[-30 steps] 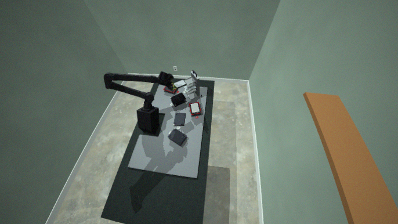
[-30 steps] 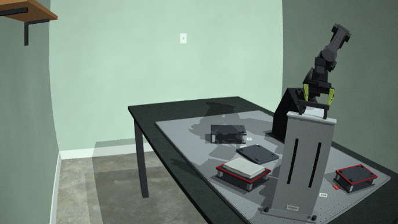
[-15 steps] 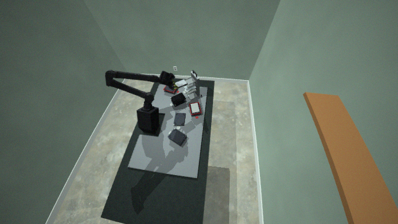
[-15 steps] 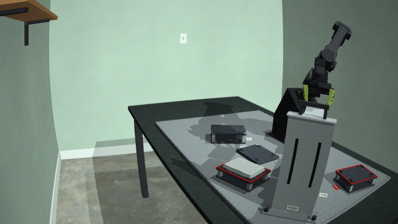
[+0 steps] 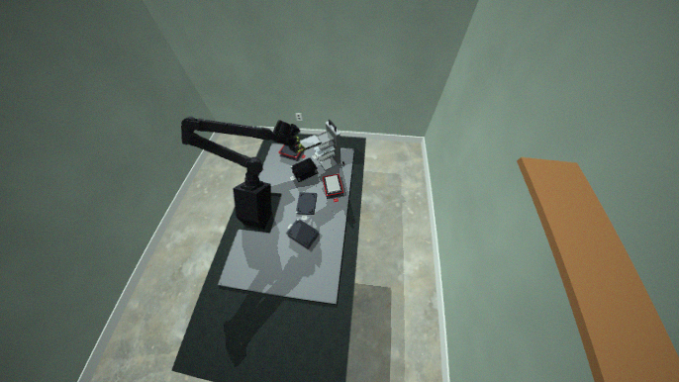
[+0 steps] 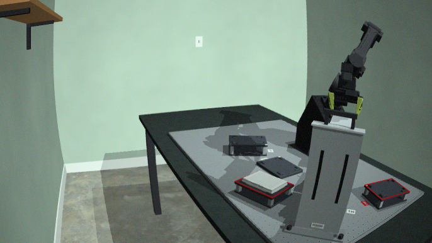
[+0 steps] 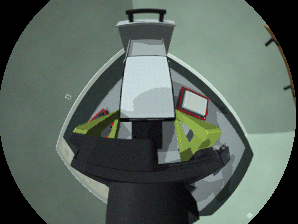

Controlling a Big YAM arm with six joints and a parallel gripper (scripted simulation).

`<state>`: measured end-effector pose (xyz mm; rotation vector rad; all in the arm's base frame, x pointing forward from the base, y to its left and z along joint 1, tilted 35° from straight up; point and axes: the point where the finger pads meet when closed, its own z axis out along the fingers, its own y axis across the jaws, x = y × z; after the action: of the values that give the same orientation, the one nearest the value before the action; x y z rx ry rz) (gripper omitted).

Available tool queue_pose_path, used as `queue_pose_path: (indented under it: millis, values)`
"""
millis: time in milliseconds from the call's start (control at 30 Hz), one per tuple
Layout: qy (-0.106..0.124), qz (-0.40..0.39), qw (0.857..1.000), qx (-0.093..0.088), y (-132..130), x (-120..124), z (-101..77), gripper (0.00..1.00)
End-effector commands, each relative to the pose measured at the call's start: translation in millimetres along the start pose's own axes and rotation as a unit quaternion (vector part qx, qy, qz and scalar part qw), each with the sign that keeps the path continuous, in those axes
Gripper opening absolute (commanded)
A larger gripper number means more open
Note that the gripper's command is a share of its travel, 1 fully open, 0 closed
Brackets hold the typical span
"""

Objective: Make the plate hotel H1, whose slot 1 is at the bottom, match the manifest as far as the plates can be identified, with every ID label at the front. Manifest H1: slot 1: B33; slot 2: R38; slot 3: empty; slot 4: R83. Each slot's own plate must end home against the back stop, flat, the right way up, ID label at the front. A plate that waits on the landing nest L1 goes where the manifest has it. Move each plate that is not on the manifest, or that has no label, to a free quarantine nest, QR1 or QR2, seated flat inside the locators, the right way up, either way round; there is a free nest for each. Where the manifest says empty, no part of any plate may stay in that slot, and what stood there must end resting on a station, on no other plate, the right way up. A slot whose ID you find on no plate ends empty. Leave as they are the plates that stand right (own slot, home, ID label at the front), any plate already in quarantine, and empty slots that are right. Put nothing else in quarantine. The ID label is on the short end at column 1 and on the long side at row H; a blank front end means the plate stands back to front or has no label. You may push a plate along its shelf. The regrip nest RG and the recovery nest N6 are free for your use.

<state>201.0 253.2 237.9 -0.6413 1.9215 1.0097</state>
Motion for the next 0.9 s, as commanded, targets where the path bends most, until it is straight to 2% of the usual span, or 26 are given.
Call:
queue_pose_path:
  millis: [0,667,700,867]
  values:
    - [-0.028,-0.009,1.000,-0.008,10,-27,-3.8,0.86]
    - [-0.028,-0.009,1.000,-0.008,10,-28,-4.4,0.86]
    - [-0.043,-0.012,0.999,-0.012,15,-45,-4.7,0.86]
    - [-0.041,-0.011,0.999,-0.016,18,-45,-0.8,0.86]
